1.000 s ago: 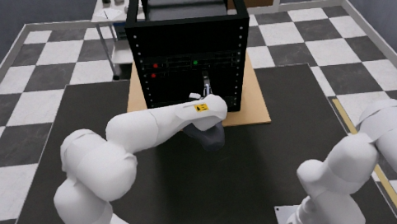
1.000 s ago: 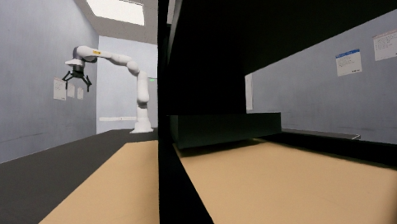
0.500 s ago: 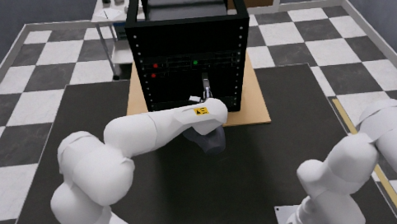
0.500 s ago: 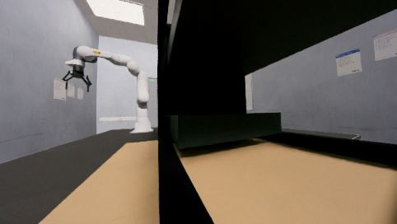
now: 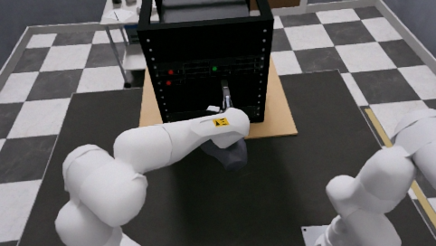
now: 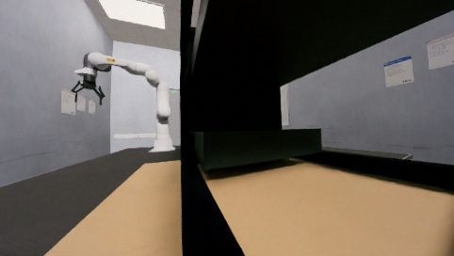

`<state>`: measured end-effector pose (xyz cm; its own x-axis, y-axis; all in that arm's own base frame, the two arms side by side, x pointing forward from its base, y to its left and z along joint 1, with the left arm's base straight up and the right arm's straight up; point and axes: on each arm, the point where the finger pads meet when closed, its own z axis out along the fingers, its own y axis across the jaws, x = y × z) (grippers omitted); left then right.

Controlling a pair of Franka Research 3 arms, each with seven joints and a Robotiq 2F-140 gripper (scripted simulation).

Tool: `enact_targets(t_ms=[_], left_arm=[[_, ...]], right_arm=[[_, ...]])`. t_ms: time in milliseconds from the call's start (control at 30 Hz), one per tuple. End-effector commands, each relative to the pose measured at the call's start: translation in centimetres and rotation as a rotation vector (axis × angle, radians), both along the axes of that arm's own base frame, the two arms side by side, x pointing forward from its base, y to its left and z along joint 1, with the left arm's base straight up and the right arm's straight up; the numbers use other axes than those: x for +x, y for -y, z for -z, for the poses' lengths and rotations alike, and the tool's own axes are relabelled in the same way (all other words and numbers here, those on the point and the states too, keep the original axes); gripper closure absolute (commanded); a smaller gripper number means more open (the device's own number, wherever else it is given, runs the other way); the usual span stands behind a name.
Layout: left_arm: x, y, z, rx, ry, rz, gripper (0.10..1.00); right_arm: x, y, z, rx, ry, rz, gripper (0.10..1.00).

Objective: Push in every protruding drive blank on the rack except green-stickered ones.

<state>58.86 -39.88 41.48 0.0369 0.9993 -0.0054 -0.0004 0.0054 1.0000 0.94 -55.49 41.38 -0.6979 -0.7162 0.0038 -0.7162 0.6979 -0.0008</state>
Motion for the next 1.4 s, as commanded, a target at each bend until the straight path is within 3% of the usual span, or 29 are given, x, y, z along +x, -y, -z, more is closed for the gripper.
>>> enact_targets(t_ms=[0,333,833,1367], left_arm=[[0.0,-0.4,0.1,0.005,0.000,-0.002,0.999],[0.1,-2.0,0.3,0.005,0.000,-0.002,0.999],[0.2,-7.6,0.9,0.005,0.000,-0.002,0.999],[0.4,-16.6,1.9,0.005,0.000,-0.002,0.999]], right_arm=[[0.0,-0.1,0.1,0.003,0.002,-0.004,0.098],[0.0,-0.1,0.1,0.003,0.002,-0.004,0.098],[0.0,-0.1,0.1,0.003,0.002,-0.004,0.098],[0.0,-0.1,0.1,0.003,0.002,-0.004,0.098]])
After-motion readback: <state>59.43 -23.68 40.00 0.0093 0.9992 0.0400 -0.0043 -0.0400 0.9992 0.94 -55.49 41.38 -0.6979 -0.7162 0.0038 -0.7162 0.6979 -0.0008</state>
